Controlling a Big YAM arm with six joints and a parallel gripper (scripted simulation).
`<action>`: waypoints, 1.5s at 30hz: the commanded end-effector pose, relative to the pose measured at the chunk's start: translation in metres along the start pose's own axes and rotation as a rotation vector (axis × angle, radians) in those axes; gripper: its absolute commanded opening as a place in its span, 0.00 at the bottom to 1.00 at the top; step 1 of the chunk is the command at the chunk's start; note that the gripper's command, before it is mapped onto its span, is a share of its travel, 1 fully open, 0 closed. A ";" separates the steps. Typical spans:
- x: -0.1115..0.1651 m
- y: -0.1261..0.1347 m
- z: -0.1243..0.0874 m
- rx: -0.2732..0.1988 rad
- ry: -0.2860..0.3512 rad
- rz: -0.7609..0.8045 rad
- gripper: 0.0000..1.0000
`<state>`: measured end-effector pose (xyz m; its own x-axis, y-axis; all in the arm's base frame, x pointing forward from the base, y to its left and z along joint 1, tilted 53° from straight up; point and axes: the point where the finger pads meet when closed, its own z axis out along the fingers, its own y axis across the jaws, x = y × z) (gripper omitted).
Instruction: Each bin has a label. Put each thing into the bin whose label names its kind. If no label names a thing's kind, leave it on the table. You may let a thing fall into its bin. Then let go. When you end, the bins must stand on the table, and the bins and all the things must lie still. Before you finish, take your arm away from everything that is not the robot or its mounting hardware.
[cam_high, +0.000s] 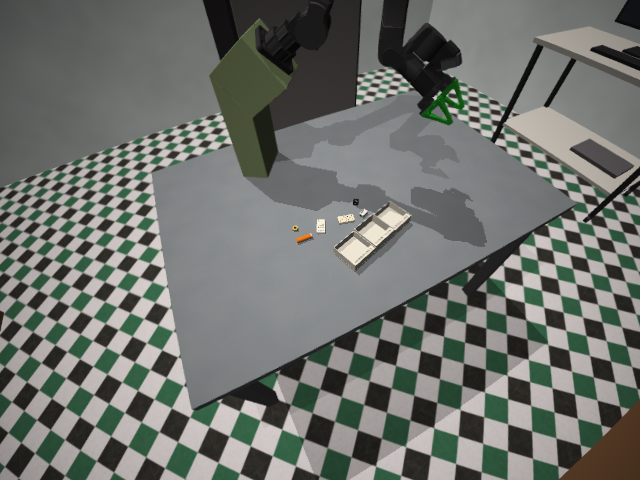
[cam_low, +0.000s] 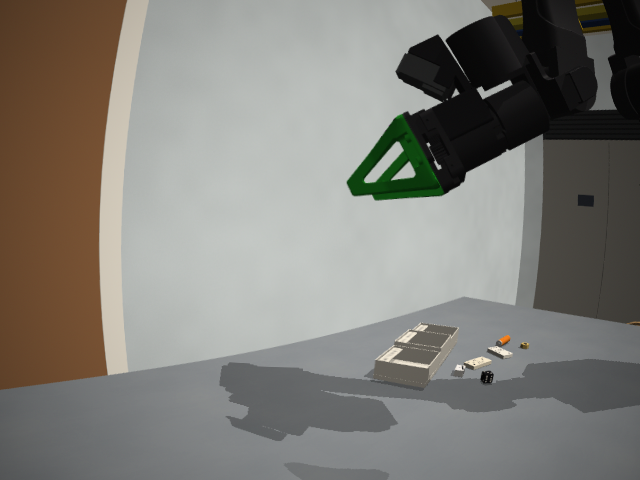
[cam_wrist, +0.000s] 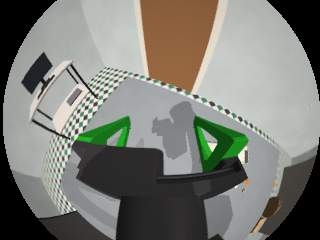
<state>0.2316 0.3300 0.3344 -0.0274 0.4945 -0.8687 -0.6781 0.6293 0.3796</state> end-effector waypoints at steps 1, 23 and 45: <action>-0.002 0.001 0.000 -0.001 -0.005 0.002 1.00; 0.000 0.000 0.000 0.000 0.000 0.000 0.08; 0.000 0.000 0.000 0.000 0.000 0.000 0.08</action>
<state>0.2316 0.3300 0.3344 -0.0274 0.4945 -0.8687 -0.6781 0.6293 0.3796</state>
